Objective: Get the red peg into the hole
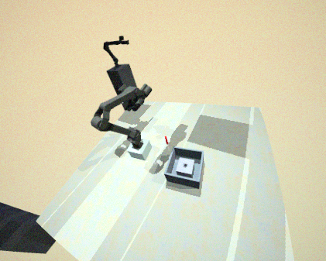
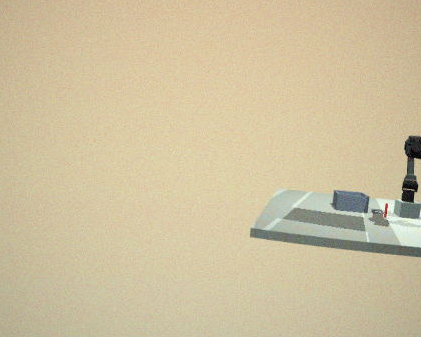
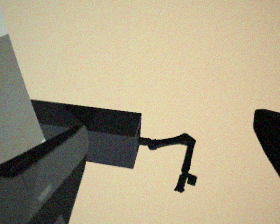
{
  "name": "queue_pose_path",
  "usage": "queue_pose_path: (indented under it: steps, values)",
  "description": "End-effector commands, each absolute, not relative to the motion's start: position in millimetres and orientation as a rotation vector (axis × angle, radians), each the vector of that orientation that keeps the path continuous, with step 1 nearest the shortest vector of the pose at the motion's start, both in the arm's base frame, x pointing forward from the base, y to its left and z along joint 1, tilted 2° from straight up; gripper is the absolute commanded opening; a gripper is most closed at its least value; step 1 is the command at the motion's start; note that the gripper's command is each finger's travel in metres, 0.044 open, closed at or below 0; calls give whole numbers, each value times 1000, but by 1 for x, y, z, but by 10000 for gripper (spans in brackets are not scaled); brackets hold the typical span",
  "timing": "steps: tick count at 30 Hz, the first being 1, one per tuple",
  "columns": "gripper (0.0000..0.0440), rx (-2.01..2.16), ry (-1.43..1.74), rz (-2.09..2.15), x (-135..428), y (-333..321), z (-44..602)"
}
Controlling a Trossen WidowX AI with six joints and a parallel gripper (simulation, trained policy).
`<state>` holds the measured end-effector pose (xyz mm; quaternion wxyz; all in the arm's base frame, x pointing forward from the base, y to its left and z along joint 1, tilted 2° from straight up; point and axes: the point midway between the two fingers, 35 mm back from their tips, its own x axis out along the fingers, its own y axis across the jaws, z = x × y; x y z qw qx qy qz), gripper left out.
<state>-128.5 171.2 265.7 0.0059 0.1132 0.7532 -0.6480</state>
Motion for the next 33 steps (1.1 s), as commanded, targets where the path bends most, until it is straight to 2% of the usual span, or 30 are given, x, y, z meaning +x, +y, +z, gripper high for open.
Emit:
queue_pose_path:
  steps: [1,4,20,33]
  values:
    - [412,399,2347,-2030,-126,173,266]
    - [440,531,2272,-2100,-118,180,268]
    - [440,1118,1823,-2570,-75,202,276]
    - [440,1455,1337,-2985,-41,210,269]
